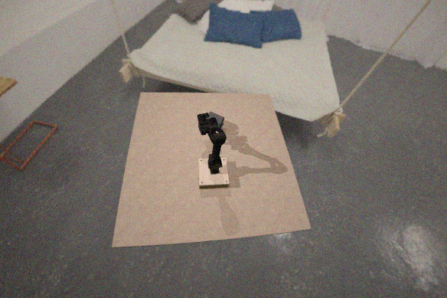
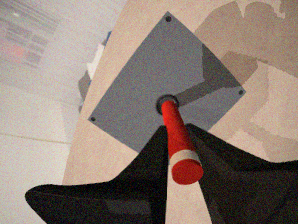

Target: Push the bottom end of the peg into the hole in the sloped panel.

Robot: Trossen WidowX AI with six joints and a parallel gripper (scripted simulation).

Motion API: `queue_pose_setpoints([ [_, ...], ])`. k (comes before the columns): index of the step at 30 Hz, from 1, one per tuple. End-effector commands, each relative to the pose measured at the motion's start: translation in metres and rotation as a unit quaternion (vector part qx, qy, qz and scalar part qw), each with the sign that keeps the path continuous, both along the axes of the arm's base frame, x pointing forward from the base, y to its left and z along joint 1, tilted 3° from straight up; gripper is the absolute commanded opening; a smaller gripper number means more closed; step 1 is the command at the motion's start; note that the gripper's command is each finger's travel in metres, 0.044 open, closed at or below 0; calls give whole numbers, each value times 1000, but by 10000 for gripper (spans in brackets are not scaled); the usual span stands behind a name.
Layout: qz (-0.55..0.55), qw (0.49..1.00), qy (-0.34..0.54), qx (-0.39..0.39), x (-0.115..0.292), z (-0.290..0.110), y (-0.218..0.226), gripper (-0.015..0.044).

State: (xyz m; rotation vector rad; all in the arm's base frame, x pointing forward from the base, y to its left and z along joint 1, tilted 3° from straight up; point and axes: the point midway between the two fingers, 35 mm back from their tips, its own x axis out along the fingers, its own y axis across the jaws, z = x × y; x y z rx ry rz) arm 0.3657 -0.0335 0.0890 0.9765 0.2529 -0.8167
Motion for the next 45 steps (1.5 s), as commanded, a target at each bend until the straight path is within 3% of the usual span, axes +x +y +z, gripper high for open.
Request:
queue_pose_setpoints([
  [1, 2, 1000, -3, 0, 3, 2, 0, 0],
  [45, 2, 1000, -4, -1, 16, -10, -11, 0],
])
